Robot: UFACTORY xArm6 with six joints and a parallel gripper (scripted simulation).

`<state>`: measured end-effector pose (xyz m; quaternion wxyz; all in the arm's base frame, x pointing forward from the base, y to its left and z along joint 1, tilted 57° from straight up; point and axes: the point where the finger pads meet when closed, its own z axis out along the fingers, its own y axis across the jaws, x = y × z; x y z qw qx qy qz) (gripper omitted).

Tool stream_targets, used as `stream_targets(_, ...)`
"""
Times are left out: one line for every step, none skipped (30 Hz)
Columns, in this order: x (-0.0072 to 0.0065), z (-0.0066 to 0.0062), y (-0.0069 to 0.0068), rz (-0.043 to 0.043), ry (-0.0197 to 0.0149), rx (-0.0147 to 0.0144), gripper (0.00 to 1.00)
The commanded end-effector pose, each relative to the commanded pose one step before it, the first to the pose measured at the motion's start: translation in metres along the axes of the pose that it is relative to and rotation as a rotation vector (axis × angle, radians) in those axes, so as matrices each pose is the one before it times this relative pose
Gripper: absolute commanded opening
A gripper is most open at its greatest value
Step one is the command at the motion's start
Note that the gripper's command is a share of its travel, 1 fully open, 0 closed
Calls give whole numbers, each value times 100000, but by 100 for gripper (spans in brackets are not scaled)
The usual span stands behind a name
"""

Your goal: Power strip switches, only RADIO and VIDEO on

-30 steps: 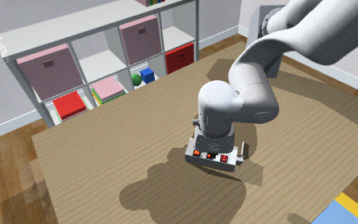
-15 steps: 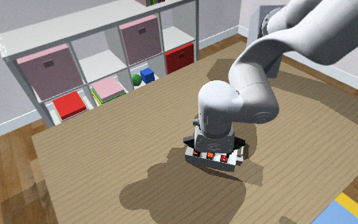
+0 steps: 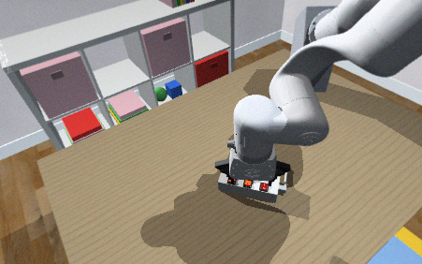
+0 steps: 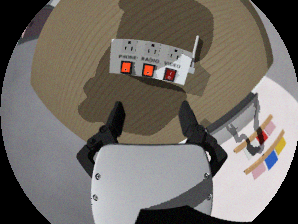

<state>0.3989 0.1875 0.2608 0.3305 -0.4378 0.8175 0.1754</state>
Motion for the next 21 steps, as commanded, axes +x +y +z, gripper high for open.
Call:
stream_targets(-76,-68,-45,-53,-172,163,100)
stream_targets(0,0,0,0,0,0,100)
stream_targets(10,19,7,10,171,-55,100)
stream_targets(60,116,40,59,1025,-320,100)
stream_targets(143,256,82,140,2322,-659,100)
stream_targets(246,395,102,245,3707,-872,100)
stream_targets(351,498,81,360,4888,-823,100)
stream_targets(0,0,0,0,0,0,100)
stream_targets(432,546,20,467,5616,-508,100)
stream_targets(0,0,0,0,0,0,100)
stream_targets(464,534,-60,535,5721,-50,100)
stream_targets(0,0,0,0,0,0,100)
stream_targets(0,0,0,0,0,0,100)
stream_targets(0,0,0,0,0,0,100)
stream_targets(0,0,0,0,0,0,100)
stream_targets(432,467,-123,536,5156,355,100)
stream_targets(342,358,-143,456,4028,542,100)
stream_targets(0,0,0,0,0,0,100)
stream_targets(220,228,-113,310,2577,470,100)
stream_targets(98,102,-56,143,1151,242,100)
stream_targets(16,17,-10,24,192,42,100)
